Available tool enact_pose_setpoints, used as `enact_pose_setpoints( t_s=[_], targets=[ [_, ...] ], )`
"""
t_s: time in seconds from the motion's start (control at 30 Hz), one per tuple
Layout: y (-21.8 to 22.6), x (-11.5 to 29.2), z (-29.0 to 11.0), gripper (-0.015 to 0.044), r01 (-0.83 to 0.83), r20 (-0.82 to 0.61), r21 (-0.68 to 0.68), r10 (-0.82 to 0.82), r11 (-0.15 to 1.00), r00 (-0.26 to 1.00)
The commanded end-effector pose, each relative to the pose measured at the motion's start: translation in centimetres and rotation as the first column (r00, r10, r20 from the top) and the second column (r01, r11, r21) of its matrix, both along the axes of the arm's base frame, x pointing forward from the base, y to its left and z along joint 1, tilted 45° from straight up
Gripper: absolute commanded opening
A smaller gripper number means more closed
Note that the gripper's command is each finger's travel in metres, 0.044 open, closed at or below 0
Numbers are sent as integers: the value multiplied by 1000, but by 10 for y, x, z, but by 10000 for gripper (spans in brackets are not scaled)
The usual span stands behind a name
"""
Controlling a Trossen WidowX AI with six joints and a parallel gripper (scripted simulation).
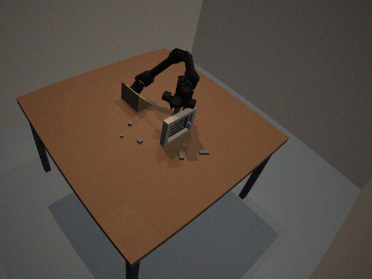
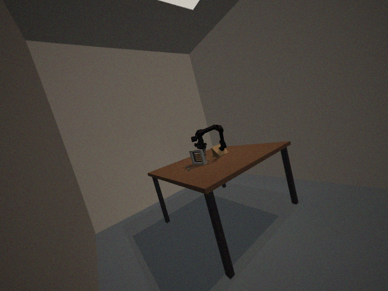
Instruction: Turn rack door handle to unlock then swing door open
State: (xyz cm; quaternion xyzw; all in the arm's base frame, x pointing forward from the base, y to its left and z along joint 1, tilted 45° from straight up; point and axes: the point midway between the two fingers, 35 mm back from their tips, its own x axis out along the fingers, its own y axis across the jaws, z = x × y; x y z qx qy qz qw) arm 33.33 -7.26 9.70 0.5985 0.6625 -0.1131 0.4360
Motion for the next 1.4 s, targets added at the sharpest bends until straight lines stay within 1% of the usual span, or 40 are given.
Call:
enact_pose_setpoints(
  t_s=[0.0,0.13,0.27,0.33,0.6,1.37],
  targets=[
    [0,1,0,289,164,-153,8,-161,986,975],
    [0,1,0,289,302,-288,-4,-291,953,913],
    [0,1,0,289,431,-414,-36,-406,902,815],
    [0,1,0,289,471,-453,-51,-440,881,775],
    [0,1,0,289,476,-457,-53,-445,878,770],
    [0,1,0,136,476,-457,-53,-445,878,770]
  ],
)
